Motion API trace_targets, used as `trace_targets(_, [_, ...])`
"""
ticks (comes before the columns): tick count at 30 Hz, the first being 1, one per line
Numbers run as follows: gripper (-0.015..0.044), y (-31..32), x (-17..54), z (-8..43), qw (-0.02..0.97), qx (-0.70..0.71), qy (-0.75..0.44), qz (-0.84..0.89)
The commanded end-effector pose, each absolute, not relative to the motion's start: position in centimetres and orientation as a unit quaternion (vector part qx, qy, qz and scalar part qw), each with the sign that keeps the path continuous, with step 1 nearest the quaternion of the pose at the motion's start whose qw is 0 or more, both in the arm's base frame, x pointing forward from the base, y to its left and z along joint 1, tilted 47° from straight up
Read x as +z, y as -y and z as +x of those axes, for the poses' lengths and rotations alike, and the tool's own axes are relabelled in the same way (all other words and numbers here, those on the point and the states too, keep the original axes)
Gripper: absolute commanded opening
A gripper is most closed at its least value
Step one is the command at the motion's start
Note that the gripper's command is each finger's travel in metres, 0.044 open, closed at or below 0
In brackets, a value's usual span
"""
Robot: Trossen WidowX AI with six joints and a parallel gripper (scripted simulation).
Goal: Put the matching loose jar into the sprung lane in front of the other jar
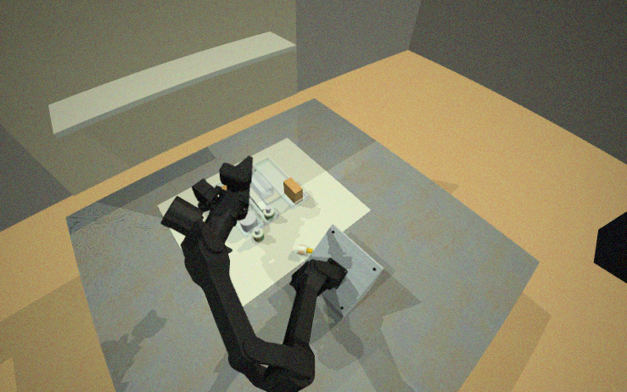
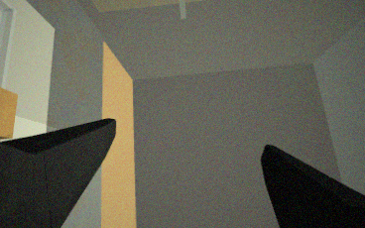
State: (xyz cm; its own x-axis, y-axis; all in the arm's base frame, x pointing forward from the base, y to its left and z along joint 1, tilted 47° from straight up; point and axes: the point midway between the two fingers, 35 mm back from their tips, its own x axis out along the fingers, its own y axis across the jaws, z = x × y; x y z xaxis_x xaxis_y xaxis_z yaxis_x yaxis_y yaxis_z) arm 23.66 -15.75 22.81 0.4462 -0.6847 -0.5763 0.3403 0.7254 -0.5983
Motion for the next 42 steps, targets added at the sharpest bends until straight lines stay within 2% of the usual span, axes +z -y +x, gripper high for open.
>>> trace_targets(1, [0.0426,15.7,22.6,23.8,0.826,-0.305,-0.429,-0.201])
trace_targets(2, [0.044,15.4,21.9,24.2,0.828,-0.288,-0.44,-0.198])
trace_targets(10, [0.044,9.9,12.2,27.7,0.811,-0.035,-0.58,-0.066])
trace_targets(15, [0.044,5.3,8.1,28.3,0.76,0.112,-0.631,0.107])
trace_targets(20, [0.044,1.7,6.6,29.0,0.677,0.212,-0.635,0.305])
trace_targets(42, [0.044,-1.7,4.0,30.0,0.664,0.223,-0.631,0.333])
